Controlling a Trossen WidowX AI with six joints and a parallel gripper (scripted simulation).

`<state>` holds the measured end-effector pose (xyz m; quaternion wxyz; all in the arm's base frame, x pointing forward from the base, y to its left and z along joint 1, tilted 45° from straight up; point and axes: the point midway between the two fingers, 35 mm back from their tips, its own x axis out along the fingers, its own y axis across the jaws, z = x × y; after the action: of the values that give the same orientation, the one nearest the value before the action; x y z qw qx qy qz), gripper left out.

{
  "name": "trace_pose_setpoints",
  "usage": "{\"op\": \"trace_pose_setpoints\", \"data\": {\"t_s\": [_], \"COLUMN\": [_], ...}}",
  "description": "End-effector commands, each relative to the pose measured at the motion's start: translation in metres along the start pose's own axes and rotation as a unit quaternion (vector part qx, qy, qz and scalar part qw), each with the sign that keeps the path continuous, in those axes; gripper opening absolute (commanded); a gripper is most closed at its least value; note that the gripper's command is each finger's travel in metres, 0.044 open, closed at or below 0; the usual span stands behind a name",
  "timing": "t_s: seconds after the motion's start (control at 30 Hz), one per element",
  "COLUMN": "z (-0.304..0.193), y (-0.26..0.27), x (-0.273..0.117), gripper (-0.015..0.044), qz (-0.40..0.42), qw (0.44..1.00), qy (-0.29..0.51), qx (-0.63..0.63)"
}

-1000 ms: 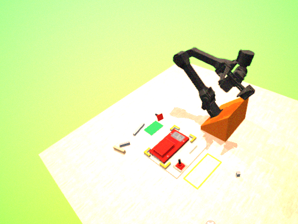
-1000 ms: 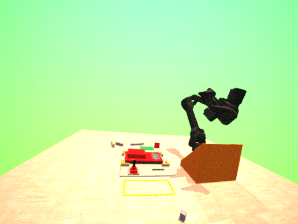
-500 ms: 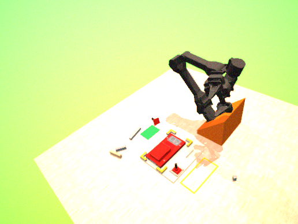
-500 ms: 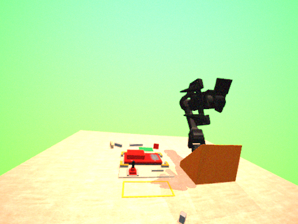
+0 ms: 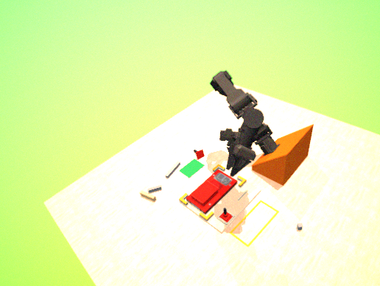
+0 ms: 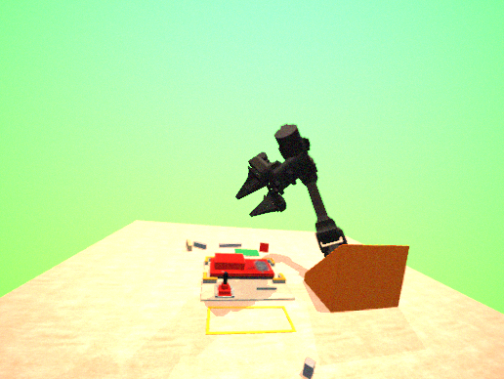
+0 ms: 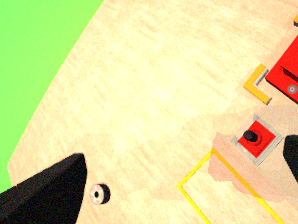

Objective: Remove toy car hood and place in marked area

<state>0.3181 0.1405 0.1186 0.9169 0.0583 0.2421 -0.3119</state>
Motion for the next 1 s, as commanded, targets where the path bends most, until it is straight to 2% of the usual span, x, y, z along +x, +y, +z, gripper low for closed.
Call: {"op": "trace_pose_setpoints", "data": {"t_s": [0.0,0.23,0.43,0.97], "z": [0.016,0.044,0.06,0.058], "y": [-0.019,-0.081,-0.138,-0.142], "x": [0.032,0.084,0.107,0.112], "gripper": [0.044,0.044,0.044,0.044], "qz": [-0.062,-0.154,-0.167,-0.166], "qw": [0.992,0.925,0.84,0.837], "qy": [0.051,0.205,0.349,0.353], "qx": [-0.095,-0.281,-0.38,-0.383]}}
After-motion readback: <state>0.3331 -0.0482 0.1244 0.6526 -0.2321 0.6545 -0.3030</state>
